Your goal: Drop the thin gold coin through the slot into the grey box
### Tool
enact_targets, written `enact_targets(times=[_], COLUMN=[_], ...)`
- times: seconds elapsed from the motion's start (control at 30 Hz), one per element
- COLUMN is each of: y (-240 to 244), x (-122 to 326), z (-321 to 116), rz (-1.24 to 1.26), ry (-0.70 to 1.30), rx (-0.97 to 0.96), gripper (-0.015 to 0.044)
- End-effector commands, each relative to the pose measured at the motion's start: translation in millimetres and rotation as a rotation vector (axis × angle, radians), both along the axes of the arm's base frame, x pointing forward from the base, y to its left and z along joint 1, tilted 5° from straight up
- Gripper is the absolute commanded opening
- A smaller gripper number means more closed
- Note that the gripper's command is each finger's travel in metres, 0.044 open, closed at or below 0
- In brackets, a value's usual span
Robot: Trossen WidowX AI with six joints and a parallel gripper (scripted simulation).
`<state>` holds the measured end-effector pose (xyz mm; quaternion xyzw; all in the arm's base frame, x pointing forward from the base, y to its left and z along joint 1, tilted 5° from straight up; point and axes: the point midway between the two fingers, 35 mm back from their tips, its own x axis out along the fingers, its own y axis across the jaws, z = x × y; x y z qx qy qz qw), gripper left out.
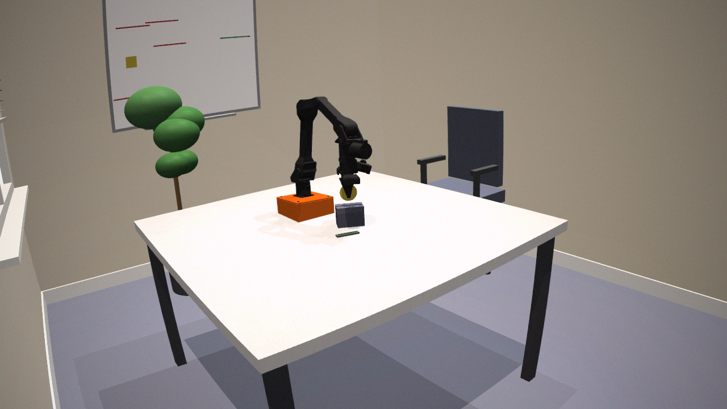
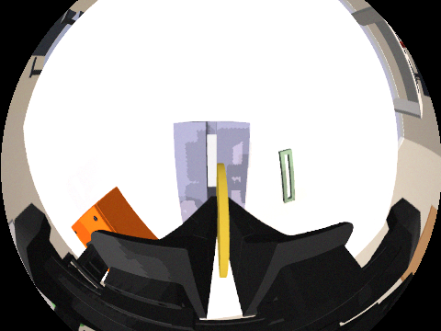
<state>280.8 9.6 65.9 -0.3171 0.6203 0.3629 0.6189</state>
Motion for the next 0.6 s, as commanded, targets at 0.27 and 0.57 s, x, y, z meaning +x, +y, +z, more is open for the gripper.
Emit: enact_targets(times=[0.27, 0.57], y=[2.2, 6.4], x=[-2.0, -4.9], z=[0.1, 2.5], rz=[0.003, -0.001], ry=[0.005, 0.005], rx=[0.0, 0.001], gripper=[0.0, 0.0])
